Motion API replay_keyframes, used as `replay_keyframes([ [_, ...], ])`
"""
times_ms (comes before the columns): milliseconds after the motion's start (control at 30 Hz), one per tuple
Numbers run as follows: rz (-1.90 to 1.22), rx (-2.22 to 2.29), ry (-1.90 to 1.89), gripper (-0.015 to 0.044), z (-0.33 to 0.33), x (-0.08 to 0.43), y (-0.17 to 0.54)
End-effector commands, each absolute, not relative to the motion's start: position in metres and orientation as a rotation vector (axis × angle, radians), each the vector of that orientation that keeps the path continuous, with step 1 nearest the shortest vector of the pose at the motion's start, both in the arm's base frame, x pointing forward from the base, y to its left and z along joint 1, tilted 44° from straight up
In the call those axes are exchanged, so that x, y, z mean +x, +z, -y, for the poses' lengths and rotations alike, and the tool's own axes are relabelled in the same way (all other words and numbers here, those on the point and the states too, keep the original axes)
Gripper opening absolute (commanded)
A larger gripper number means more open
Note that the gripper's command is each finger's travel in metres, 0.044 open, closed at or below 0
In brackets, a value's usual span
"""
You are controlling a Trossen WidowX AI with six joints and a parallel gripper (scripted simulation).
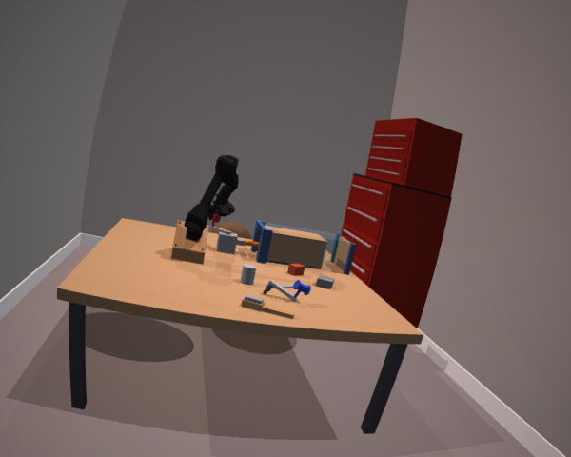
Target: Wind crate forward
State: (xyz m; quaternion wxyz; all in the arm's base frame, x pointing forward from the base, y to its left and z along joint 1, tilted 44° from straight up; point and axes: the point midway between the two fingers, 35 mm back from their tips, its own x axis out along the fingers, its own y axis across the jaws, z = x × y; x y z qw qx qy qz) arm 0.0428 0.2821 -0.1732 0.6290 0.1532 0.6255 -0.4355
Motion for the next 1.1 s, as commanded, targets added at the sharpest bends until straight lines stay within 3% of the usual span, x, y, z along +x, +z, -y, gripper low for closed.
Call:
replay_keyframes([
  [0, -1.418, 0.325, -1.030, 0.0000, -0.268, 0.038, -0.165],
  [1067, -1.417, 0.323, -1.033, 0.0000, -0.240, 0.034, -0.142],
])
